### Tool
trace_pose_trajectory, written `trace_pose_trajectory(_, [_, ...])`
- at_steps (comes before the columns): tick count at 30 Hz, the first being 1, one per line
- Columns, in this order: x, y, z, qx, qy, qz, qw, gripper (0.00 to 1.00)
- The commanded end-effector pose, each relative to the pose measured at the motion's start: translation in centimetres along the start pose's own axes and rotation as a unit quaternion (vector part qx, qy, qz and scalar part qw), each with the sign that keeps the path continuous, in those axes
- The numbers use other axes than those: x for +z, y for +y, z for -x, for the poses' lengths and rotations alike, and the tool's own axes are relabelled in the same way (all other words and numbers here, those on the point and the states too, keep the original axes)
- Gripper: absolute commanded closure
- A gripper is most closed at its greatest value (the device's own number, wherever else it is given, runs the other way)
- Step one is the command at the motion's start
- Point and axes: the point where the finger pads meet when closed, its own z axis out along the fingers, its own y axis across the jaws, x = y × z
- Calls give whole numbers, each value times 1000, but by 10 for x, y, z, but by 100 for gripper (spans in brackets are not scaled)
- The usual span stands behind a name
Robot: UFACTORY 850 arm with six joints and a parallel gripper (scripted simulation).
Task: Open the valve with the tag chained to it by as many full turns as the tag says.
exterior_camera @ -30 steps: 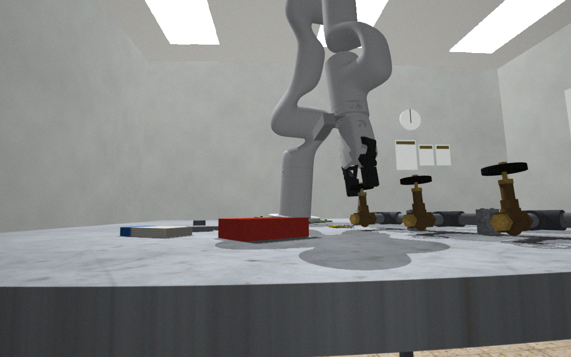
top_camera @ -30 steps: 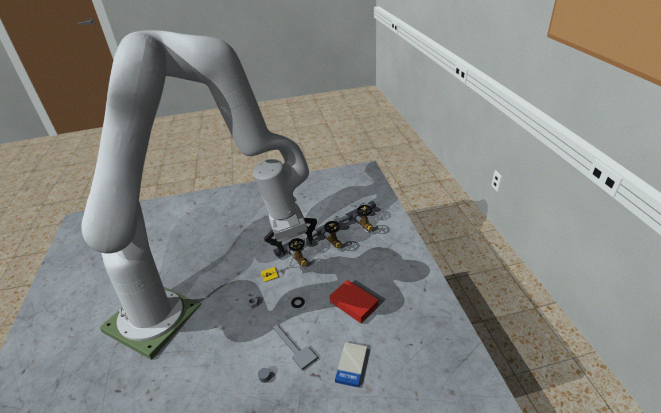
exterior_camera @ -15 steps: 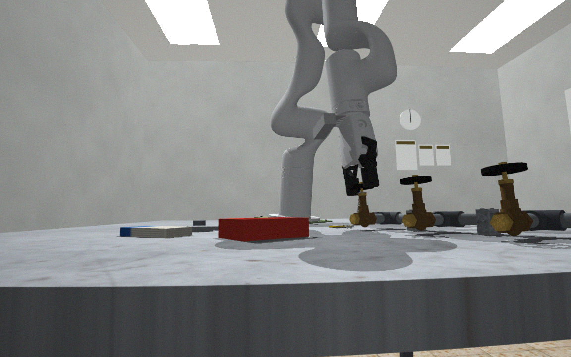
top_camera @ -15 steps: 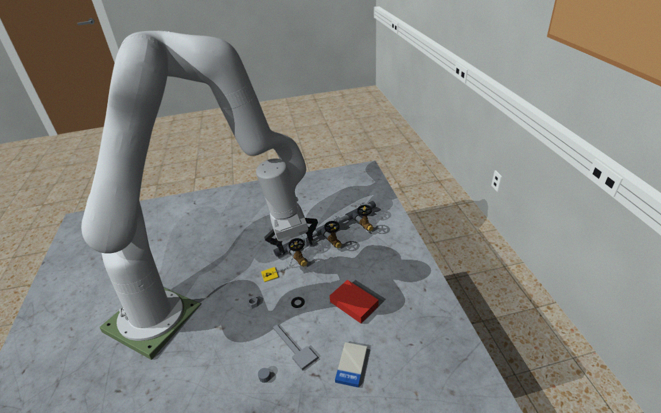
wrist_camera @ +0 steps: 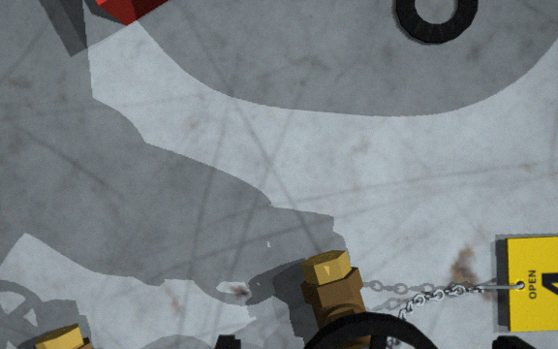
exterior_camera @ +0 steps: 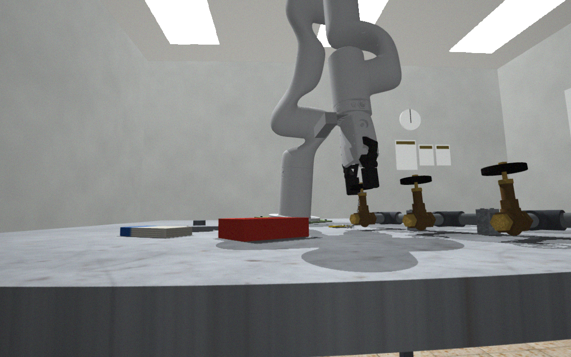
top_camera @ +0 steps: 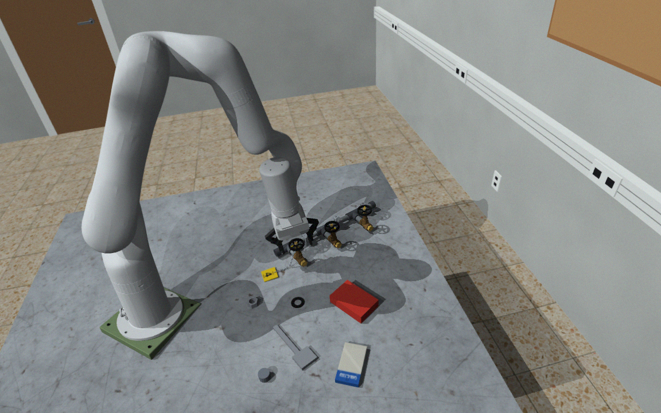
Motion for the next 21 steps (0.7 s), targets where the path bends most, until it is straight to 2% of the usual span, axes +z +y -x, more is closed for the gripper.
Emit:
trace_pose_trajectory(1, [-1, -1, 0, 1, 12, 11, 1000, 0])
trace_pose_trajectory(15, [-1, -1, 0, 1, 12, 11, 1000, 0])
trace_pose_trajectory(16, [-1, -1, 0, 1, 12, 11, 1000, 100])
trace_pose_trajectory(21, [-1, -1, 0, 1, 12, 11, 1000, 100])
